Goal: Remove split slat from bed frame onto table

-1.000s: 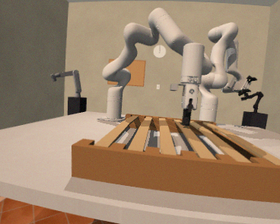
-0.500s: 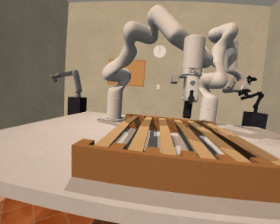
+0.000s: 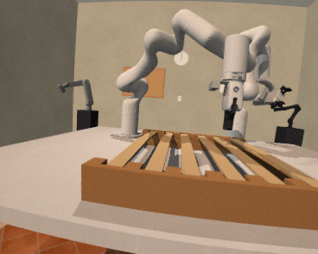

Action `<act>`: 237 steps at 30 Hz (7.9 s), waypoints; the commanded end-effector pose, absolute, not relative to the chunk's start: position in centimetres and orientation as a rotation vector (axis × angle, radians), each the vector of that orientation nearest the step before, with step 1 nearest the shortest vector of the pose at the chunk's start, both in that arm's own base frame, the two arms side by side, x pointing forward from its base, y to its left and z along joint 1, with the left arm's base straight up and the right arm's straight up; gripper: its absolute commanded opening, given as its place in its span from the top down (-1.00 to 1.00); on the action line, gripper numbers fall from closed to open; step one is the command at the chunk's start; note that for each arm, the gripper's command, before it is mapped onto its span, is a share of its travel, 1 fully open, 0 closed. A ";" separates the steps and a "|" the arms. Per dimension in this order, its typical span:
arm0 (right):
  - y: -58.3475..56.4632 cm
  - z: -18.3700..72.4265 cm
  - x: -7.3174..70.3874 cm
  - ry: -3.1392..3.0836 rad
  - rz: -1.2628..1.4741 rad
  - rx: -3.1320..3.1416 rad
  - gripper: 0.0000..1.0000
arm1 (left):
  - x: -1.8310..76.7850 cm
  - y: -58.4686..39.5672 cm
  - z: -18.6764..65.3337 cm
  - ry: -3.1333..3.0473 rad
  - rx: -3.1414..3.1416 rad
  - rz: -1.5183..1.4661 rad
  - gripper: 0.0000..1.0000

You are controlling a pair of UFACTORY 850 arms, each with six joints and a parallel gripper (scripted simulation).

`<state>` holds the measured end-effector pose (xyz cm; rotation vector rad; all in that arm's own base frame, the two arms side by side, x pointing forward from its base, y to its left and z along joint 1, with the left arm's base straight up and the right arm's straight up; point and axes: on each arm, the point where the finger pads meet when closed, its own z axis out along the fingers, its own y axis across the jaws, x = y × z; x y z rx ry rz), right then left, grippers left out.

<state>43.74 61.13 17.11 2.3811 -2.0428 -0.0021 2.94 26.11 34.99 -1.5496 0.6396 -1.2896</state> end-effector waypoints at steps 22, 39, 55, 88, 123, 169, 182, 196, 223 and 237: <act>63.8 18.3 43.4 -2.042 -0.003 2.387 1.00 | 2.9 26.1 35.0 0.640 -1.549 -1.289 -1.00; 63.9 15.3 43.4 -2.043 -0.003 2.387 1.00 | 2.9 26.1 35.0 0.640 -1.549 -1.289 -1.00; 63.8 14.4 43.4 -2.043 -0.003 2.387 1.00 | 2.9 26.1 35.0 0.640 -1.549 -1.289 -1.00; 63.9 12.4 43.4 -2.042 -0.002 2.386 1.00 | 2.9 26.1 35.0 0.640 -1.549 -1.289 -1.00; 63.9 12.0 43.4 -2.042 -0.002 2.386 1.00 | 2.9 26.1 35.0 0.640 -1.549 -1.289 -1.00; 63.9 11.4 43.4 -2.042 -0.002 2.386 1.00 | 2.9 26.1 35.0 0.640 -1.549 -1.289 -1.00; 63.9 11.2 43.4 -2.042 -0.002 2.386 1.00 | 2.9 26.1 35.0 0.640 -1.549 -1.289 -1.00; 63.9 11.0 43.4 -2.042 -0.002 2.386 1.00 | 2.9 26.1 35.0 0.640 -1.549 -1.289 -1.00; 63.9 10.8 43.4 -2.042 -0.002 2.386 1.00 | 2.9 26.1 35.0 0.640 -1.549 -1.289 -1.00; 63.9 10.6 43.4 -2.042 -0.002 2.386 1.00 | 2.9 26.1 35.0 0.640 -1.549 -1.289 -1.00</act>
